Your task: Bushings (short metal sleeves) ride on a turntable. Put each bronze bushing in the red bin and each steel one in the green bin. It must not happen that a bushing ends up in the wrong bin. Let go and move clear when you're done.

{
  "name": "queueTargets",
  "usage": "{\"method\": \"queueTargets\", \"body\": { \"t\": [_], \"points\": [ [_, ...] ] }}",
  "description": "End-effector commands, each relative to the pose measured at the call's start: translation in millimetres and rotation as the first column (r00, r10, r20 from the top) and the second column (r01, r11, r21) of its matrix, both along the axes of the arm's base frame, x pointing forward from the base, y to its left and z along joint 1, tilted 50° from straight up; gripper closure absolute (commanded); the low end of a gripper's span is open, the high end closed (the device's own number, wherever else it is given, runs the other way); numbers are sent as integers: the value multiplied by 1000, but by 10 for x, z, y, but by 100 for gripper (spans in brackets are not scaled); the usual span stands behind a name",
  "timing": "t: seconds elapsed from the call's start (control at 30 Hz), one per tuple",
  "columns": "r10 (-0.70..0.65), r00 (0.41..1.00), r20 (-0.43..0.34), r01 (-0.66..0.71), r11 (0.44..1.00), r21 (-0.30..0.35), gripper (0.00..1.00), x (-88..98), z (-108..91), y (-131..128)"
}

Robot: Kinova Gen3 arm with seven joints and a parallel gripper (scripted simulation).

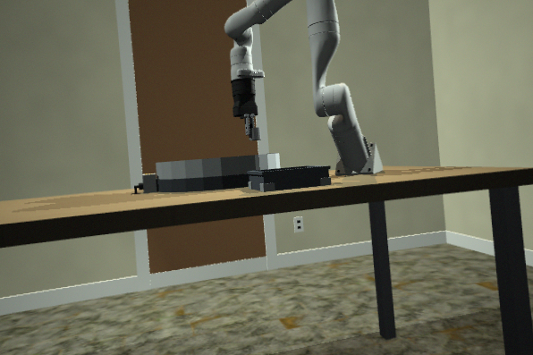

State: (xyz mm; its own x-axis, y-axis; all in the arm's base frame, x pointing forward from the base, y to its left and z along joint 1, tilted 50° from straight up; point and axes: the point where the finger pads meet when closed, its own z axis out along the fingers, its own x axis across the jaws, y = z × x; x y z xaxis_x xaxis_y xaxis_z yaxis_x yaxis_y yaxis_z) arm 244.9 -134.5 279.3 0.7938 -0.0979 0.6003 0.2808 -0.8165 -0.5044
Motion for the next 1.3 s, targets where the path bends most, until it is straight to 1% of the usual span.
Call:
{"method": "queueTargets", "body": {
  "t": [0.0,0.03,0.2,0.37,0.53,0.63,0.8,1.27],
  "points": [
    [-25,999,-20,25,999,-27,100,-84,17,8],
    [-25,999,-20,25,999,-27,100,-84,17,8],
    [-41,999,-34,41,999,-14,100,-127,370,474],
    [-41,999,-34,41,999,-14,100,-127,370,474],
    [-57,997,-48,57,998,-1,100,-169,723,940],
    [-57,997,-48,57,998,-1,100,-169,723,940],
    [-72,995,-62,73,997,11,100,-211,1076,1406],
    [-71,996,-62,72,997,12,100,-212,1076,1407]
  ]
}}
